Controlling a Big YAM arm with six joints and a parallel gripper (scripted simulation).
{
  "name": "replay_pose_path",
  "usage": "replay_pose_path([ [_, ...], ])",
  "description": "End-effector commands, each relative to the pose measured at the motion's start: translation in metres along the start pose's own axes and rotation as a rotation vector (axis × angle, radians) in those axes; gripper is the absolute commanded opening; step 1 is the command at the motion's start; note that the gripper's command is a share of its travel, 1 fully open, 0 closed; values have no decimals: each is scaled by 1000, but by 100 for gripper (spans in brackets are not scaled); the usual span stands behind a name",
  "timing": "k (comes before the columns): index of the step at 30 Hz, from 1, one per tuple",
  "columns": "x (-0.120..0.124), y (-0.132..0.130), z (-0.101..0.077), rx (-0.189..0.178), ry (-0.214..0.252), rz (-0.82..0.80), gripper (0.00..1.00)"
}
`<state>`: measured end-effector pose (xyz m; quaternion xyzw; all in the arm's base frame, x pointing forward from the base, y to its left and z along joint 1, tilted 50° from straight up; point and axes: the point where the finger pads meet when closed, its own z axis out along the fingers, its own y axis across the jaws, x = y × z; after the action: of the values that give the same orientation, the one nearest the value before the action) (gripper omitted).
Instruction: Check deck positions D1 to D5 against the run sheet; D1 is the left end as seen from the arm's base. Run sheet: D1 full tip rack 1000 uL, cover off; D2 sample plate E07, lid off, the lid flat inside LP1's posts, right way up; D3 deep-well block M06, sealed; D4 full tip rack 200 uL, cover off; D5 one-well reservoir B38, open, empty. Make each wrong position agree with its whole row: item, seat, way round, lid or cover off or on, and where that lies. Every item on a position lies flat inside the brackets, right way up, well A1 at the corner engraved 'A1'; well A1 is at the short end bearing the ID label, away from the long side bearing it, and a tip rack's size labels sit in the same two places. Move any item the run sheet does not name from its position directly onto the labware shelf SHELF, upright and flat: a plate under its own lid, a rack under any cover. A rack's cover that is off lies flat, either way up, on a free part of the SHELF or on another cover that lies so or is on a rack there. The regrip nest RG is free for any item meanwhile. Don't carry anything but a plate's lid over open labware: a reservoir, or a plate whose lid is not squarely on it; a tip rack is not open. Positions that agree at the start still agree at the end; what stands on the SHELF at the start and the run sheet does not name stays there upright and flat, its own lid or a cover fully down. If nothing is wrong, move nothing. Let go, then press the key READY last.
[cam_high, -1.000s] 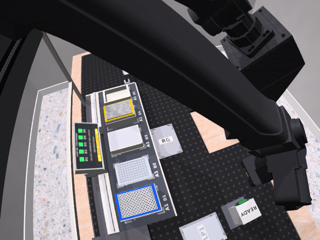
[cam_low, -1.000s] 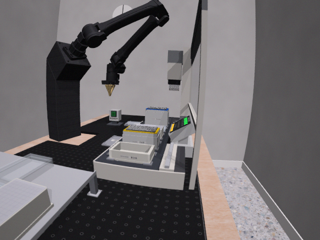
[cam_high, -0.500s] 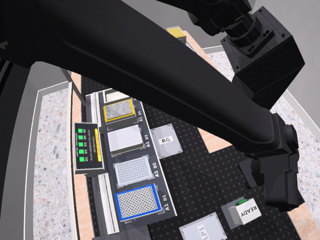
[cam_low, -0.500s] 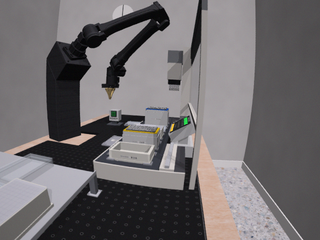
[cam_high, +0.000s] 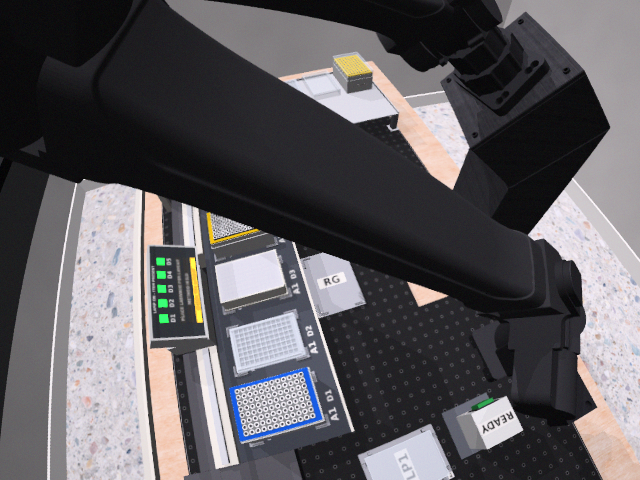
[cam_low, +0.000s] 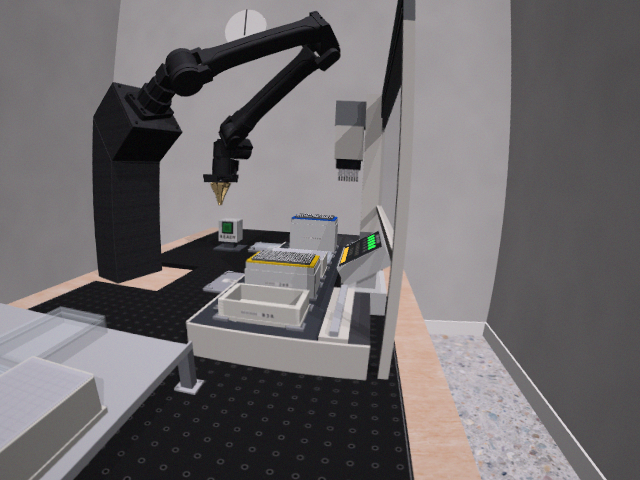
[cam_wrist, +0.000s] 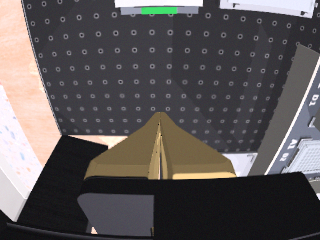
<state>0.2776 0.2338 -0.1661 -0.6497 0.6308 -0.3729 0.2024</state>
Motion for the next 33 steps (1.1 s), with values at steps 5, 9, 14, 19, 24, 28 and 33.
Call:
replay_pose_path([
  [5, -2, 1, 13, 2, -8, -12, 0],
  [9, 0, 1, 17, 0, -4, -12, 0],
  [14, -1, 0, 26, 2, -5, -10, 0],
  [19, 0, 1, 34, 1, -4, -11, 0],
  [24, -1, 1, 42, 1, -5, -11, 0],
  [28, 2, 4, 43, -2, -6, -22, 0],
  [33, 0, 1, 54, 1, -5, -11, 0],
])
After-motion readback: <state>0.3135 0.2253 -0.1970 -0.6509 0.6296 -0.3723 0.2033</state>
